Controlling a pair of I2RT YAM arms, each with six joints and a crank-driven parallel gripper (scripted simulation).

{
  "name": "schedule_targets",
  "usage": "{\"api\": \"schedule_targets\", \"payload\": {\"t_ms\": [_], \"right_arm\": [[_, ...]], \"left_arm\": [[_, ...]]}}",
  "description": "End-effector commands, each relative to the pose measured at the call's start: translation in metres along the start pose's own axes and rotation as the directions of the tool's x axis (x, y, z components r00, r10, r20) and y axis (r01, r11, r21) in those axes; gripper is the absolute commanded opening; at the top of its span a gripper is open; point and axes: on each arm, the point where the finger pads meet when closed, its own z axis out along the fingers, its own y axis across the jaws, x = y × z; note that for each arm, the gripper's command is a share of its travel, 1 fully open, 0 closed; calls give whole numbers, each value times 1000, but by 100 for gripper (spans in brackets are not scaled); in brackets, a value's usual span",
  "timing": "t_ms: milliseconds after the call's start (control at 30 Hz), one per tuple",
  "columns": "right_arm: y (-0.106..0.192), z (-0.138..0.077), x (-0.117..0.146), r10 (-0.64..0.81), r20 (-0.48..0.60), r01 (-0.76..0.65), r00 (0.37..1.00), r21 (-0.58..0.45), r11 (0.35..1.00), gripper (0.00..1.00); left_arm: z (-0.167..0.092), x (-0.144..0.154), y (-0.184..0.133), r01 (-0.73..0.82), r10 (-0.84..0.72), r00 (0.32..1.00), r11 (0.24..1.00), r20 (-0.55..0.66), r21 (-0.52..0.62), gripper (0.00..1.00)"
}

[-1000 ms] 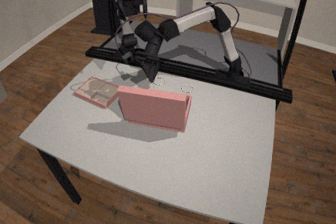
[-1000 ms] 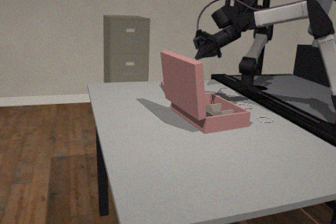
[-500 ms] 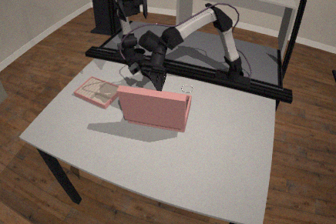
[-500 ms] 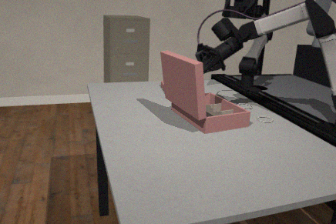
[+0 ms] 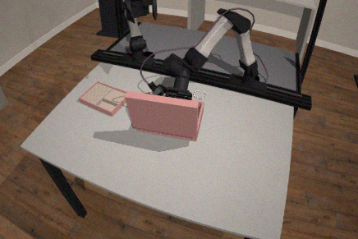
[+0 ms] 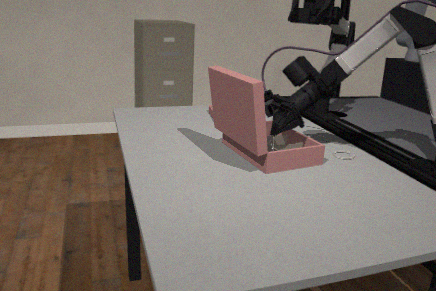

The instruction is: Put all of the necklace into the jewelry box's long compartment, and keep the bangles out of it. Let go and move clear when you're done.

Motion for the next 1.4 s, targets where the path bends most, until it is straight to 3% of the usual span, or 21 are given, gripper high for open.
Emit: {"api": "schedule_targets", "payload": {"t_ms": [0, 300, 400, 967, 1033, 1067, 1167, 1300, 1367], "right_arm": [[0, -3, -17, -6, 41, 6, 999, 1, 1000, 100], [0, -3, -17, -6, 41, 6, 999, 1, 1000, 100], [0, -3, -17, -6, 41, 6, 999, 1, 1000, 100], [0, -3, -17, -6, 41, 6, 999, 1, 1000, 100], [0, -3, -17, -6, 41, 6, 999, 1, 1000, 100], [0, -3, -17, -6, 41, 6, 999, 1, 1000, 100], [0, -3, -17, -6, 41, 6, 999, 1, 1000, 100], [0, -3, -17, -6, 41, 6, 999, 1, 1000, 100], [0, -3, -17, -6, 41, 6, 999, 1, 1000, 100]], "left_arm": [[15, -6, 5, 61, -54, 996, 995, 77, -84, 0], [23, 4, -8, 71, -62, 994, 993, 88, -96, 0], [18, -1, 8, 97, -85, 991, 988, 107, -121, 0], [18, 0, 8, 99, -86, 991, 987, 103, -124, 0], [17, 0, 8, 100, -88, 991, 987, 102, -125, 24], [17, 0, 8, 100, -88, 991, 987, 102, -125, 32], [17, 0, 9, 102, -89, 991, 987, 102, -126, 32], [-9, 8, 3, 95, -85, 992, 989, 91, -116, 32], [-16, 9, 0, 94, -83, 992, 989, 90, -115, 56]]}}
